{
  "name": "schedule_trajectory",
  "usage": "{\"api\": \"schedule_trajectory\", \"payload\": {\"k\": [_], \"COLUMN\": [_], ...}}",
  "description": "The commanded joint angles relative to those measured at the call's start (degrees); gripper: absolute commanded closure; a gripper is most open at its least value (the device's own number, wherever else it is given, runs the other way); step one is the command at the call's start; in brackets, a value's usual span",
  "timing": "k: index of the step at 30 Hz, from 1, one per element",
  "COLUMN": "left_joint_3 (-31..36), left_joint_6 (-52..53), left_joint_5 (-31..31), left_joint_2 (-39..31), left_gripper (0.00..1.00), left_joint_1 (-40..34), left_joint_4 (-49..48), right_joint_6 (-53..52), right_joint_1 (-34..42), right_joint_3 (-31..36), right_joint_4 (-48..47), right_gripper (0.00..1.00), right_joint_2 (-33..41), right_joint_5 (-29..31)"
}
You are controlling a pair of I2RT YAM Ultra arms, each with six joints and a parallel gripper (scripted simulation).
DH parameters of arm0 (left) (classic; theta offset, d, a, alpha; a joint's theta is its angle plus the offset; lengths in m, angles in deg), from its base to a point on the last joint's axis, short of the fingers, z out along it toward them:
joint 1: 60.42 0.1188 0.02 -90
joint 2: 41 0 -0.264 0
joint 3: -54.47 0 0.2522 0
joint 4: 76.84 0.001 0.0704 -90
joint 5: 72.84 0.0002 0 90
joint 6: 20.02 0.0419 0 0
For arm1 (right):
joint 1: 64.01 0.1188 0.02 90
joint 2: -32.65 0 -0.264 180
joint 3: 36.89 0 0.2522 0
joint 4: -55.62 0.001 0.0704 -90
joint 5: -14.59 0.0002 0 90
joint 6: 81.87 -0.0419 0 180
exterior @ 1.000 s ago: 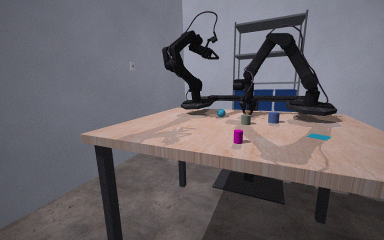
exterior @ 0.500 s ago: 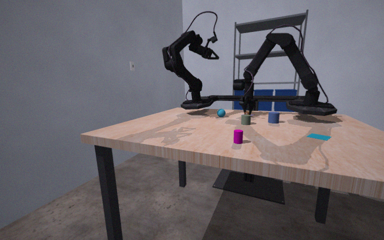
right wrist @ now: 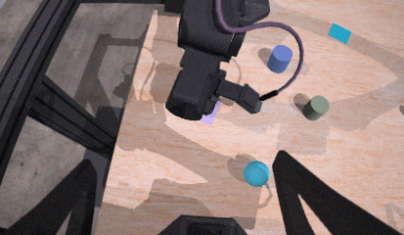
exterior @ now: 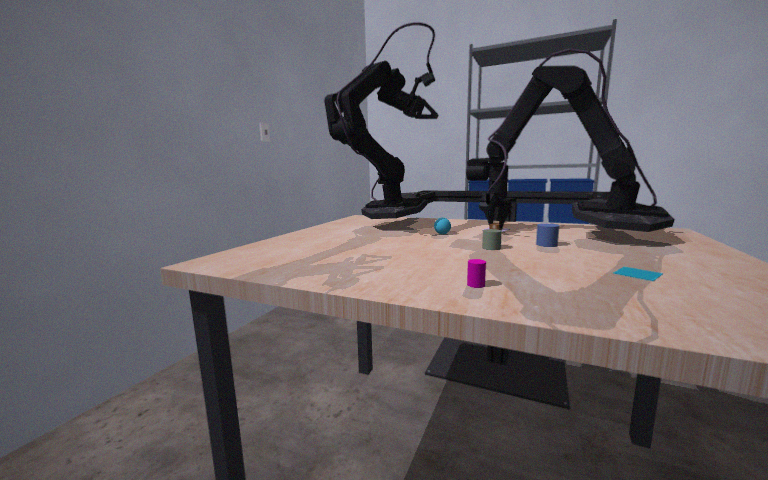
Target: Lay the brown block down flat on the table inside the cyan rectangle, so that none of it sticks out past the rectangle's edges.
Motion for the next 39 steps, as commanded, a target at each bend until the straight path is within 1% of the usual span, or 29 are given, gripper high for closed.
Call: {"api": "schedule_trajectory", "payload": {"k": [1,4,6,10,12,16,19,21,23,24,28,34,38,39], "left_joint_3": [-2.1,-3.8,-3.8,-6.5,-6.7,-6.8,-6.7,-6.6,-6.6,-7.4,-7.3,-6.7,-6.5,-6.5], "left_joint_6": [-0.8,-1.3,-1.3,-1.8,0.3,6.5,14.4,20.7,20.7,24.7,35.2,48.6,53.6,53.6], "left_joint_5": [0.0,0.1,0.1,0.1,0.7,1.4,1.9,2.0,2.0,2.9,3.2,4.1,4.6,4.6], "left_joint_2": [-3.1,-6.3,-6.3,-8.6,-8.3,-9.3,-10.8,-12.3,-12.3,-12.7,-15.0,-16.8,-17.7,-17.7], "left_gripper": [0.73,0.73,0.73,0.73,0.73,0.73,0.73,0.73,0.73,0.73,0.73,0.73,0.73,0.73], "left_joint_1": [-0.9,-1.4,-1.4,-2.0,-1.5,1.7,7.1,12.6,12.6,16.0,26.1,39.7,47.5,47.5], "left_joint_4": [4.3,9.0,9.0,14.2,14.5,14.3,14.0,13.2,13.2,13.3,13.0,12.8,12.8,12.8], "right_joint_6": [-0.5,-0.5,-0.5,-0.5,-0.8,0.4,1.0,3.0,3.0,7.4,14.2,24.4,28.8,28.8], "right_joint_1": [0.4,0.4,0.4,0.4,0.5,0.0,-1.7,-3.3,-3.3,-6.6,-10.9,-21.6,-31.7,-31.7], "right_joint_3": [-0.3,-0.3,-0.3,-0.3,-0.3,0.5,1.1,1.9,1.9,2.3,4.0,6.3,8.9,8.9], "right_joint_4": [0.3,0.3,0.3,0.3,-0.2,-5.4,-12.6,-19.5,-19.5,-25.8,-38.7,-56.8,-65.1,-65.1], "right_gripper": [0.00,0.00,0.00,0.00,0.00,0.00,0.00,0.00,0.00,0.00,0.00,0.00,0.00,0.00], "right_joint_2": [-0.5,-0.5,-0.5,-0.5,-1.0,-2.4,-5.5,-8.4,-8.4,-10.2,-15.0,-22.6,-27.1,-27.1], "right_joint_5": [1.1,1.1,1.1,1.1,1.4,-1.1,-2.5,-3.8,-3.8,-6.1,-10.9,-19.1,-23.9,-23.9]}}
